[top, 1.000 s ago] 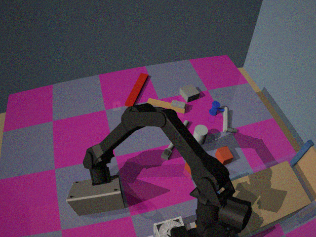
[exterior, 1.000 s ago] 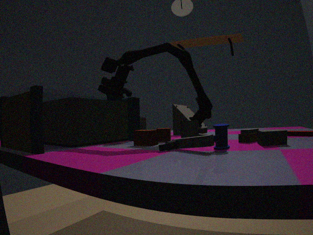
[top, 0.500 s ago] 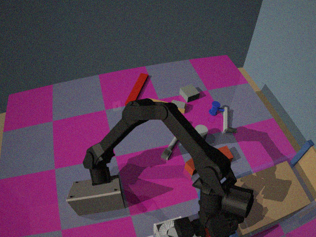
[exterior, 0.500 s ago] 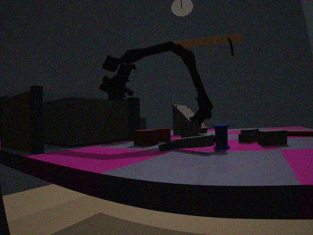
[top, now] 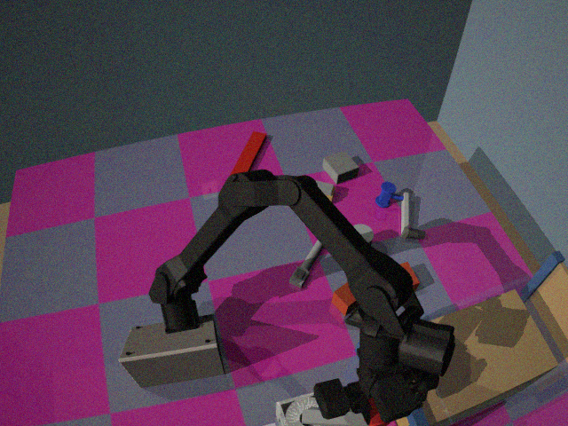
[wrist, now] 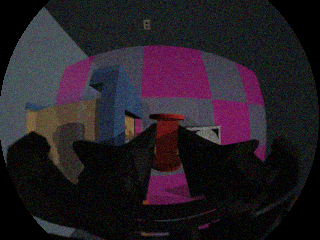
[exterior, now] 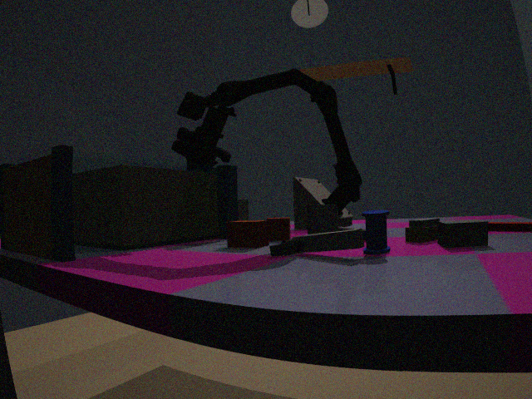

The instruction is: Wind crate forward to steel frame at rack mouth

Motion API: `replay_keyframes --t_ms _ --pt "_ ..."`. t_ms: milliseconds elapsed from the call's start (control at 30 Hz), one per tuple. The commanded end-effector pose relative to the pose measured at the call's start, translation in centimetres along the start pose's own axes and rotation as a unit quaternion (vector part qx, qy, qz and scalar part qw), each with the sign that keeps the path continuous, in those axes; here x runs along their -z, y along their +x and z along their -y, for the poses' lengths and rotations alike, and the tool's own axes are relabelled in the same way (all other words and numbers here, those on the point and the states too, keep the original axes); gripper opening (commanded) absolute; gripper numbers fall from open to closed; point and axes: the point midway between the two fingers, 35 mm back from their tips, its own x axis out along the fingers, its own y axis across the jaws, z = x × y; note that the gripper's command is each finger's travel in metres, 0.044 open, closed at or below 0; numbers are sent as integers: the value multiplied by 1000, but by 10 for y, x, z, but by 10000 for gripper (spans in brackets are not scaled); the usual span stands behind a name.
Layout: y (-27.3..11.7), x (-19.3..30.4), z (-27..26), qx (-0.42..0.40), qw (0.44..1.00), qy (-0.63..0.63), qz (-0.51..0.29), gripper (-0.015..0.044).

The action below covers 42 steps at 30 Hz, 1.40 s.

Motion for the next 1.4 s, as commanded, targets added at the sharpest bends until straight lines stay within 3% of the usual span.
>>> replay_keyframes --t_ms 0,567,733,1000,1167,1367 --pt "0 0 0 0 1000 0 0 0" --pt "0 0 0 0 1000 0 0 440" --pt "-5 -3 -1 0 1000 0 0 440" --pt "-56 -30 1 2 1000 1 3 440" --pt "-60 -31 3 3 1000 1 3 440" --pt "-102 -26 29 4 1000 1 3 440"
